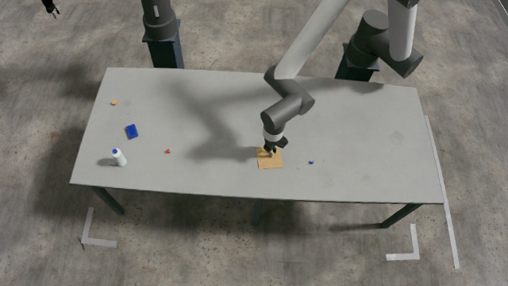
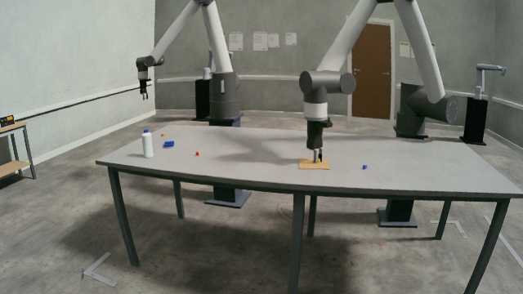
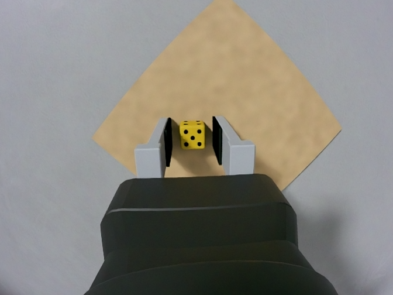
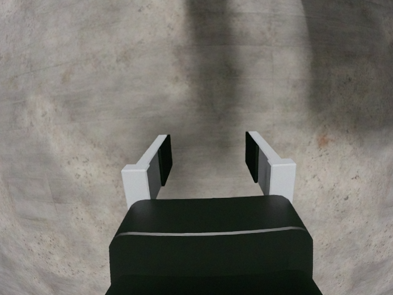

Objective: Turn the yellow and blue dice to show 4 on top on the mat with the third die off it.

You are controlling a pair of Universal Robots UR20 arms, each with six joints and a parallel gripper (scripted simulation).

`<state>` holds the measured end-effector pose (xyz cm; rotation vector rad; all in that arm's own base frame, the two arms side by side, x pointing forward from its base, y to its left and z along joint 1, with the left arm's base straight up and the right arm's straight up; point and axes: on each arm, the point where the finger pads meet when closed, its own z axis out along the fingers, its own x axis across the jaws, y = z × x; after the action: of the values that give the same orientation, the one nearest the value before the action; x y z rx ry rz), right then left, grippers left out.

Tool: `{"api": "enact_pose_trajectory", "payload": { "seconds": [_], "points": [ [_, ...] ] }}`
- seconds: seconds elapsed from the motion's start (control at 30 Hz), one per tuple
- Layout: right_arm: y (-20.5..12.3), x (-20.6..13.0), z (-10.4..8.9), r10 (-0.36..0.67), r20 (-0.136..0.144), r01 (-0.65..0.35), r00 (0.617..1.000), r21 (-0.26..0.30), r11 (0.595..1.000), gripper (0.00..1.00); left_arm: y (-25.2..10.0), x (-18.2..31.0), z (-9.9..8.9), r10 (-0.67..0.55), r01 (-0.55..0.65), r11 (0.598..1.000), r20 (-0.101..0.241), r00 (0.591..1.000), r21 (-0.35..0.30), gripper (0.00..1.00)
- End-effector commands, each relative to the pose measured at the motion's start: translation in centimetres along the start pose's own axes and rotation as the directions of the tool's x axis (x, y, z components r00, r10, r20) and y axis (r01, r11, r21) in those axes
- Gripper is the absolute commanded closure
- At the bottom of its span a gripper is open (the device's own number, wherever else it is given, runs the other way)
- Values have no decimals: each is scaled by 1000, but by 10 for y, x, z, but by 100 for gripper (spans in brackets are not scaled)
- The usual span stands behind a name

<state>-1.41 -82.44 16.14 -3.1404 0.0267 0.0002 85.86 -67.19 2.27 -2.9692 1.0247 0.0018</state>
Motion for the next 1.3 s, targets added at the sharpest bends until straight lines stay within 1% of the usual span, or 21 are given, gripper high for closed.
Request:
{"api": "enact_pose_trajectory", "payload": {
  "seconds": [0.0, 0.23, 0.4, 0.47, 0.57, 0.83, 0.93, 1.13, 1.27],
  "points": [
    [0, 0, -1, 0, 0, 0, 1000, -1, 1000, 0, 0, 1, -1, 0, 0, 1000, -1, 1000, 0, 36],
    [0, 0, -1, 0, 0, 0, 1000, -1, 1000, 0, 0, 1, -2, 0, 0, 1000, -1, 1000, 0, 36],
    [0, 0, -1, 0, 0, 0, 1000, -1, 1000, 0, 0, 1, -11, 0, 0, 1000, -1, 1000, 0, 36],
    [0, 0, -1, 0, 0, 0, 1000, -1, 1000, 0, 0, 1, -11, 0, 0, 1000, -1, 1000, 0, 36],
    [0, 0, -1, 0, 0, 0, 1000, -1, 1000, 0, 0, 0, -24, 0, 0, 1000, -1, 1000, 0, 36],
    [0, 0, -1, 0, 0, 0, 1000, -1, 1000, 0, 0, 0, -66, 0, 0, 1000, -1, 1000, 0, 36],
    [0, 0, -1, 0, 0, 0, 1000, -1, 1000, 0, 0, 0, -79, 0, 0, 1000, -1, 1000, 0, 36],
    [0, 0, -1, 0, 0, 0, 1000, -1, 1000, 0, 0, 0, -89, 0, 0, 1000, -1, 1000, 0, 36],
    [0, 0, -1, 0, 0, 0, 1000, -1, 1000, 0, 0, 0, -91, 0, 0, 1000, -1, 1000, 0, 36]
  ]
}}
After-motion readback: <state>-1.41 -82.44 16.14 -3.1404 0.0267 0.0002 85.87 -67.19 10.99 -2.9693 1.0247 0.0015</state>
